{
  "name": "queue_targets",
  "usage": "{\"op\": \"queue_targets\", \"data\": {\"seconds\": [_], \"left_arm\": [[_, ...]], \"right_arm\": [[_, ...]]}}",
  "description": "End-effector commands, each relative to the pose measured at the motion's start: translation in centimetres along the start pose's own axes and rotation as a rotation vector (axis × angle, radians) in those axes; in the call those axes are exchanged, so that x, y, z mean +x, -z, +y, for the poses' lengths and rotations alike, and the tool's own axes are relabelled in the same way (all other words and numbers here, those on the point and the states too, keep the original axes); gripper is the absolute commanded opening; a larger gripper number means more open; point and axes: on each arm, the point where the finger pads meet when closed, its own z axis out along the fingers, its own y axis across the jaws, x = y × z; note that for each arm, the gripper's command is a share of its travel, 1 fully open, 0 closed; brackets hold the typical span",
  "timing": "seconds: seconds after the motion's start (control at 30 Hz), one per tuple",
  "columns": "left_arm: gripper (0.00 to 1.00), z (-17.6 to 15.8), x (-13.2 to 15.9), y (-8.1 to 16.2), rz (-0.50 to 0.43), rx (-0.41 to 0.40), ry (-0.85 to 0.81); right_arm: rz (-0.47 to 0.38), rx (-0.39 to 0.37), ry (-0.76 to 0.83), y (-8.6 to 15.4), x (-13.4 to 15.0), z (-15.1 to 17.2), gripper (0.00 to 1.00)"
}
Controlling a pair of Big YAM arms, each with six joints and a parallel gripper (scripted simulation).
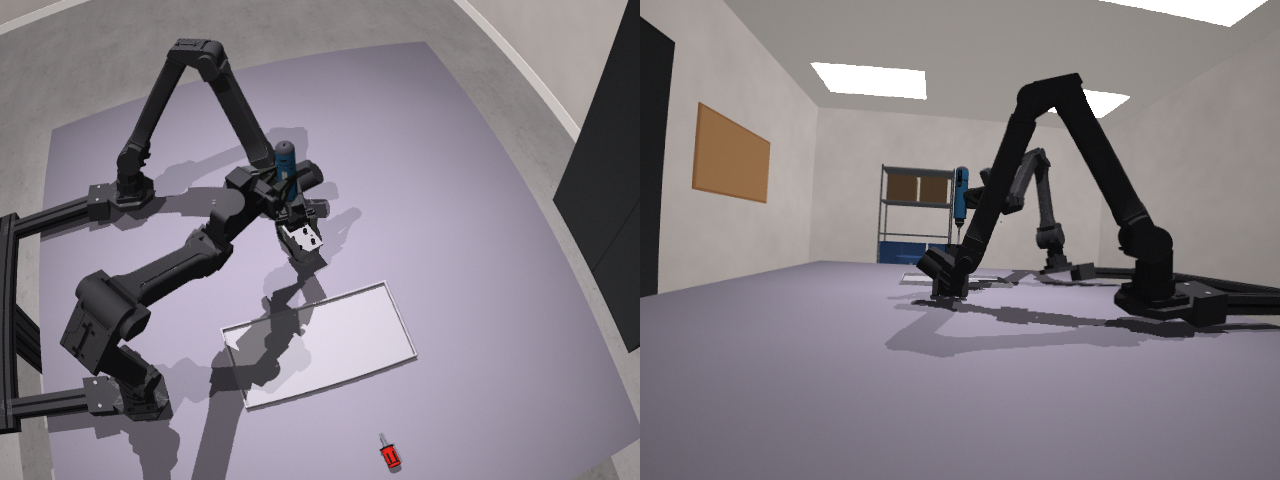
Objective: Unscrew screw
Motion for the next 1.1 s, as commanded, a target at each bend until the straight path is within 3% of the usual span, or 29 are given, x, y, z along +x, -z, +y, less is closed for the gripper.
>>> {"op": "queue_targets", "data": {"seconds": [0.0,0.2,0.6,0.77,0.93,1.07], "left_arm": [[0.59,1.3,0.3,-0.1,-0.004,-0.018,-0.017],[0.59,1.3,0.3,-0.1,-0.004,-0.018,-0.017],[0.59,1.3,0.3,-0.1,-0.004,-0.018,-0.017],[0.59,1.3,0.3,-0.1,-0.004,-0.018,-0.017],[0.59,1.3,0.3,-0.1,-0.004,-0.018,-0.017],[0.59,1.3,0.3,-0.1,-0.004,-0.018,-0.017]], "right_arm": [[-0.102,0.029,-0.025,-1.8,-4.5,-1.3,0.42],[-0.102,0.029,-0.025,-1.8,-4.5,-1.3,0.42],[-0.079,0.028,-0.019,-1.7,-1.6,-1.2,0.42],[-0.097,0.020,-0.023,-1.4,-2.6,-0.7,0.42],[-0.048,0.018,-0.013,-0.9,0.5,-0.7,0.42],[-0.071,0.022,-0.017,-1.2,-0.4,-0.9,0.42]]}}
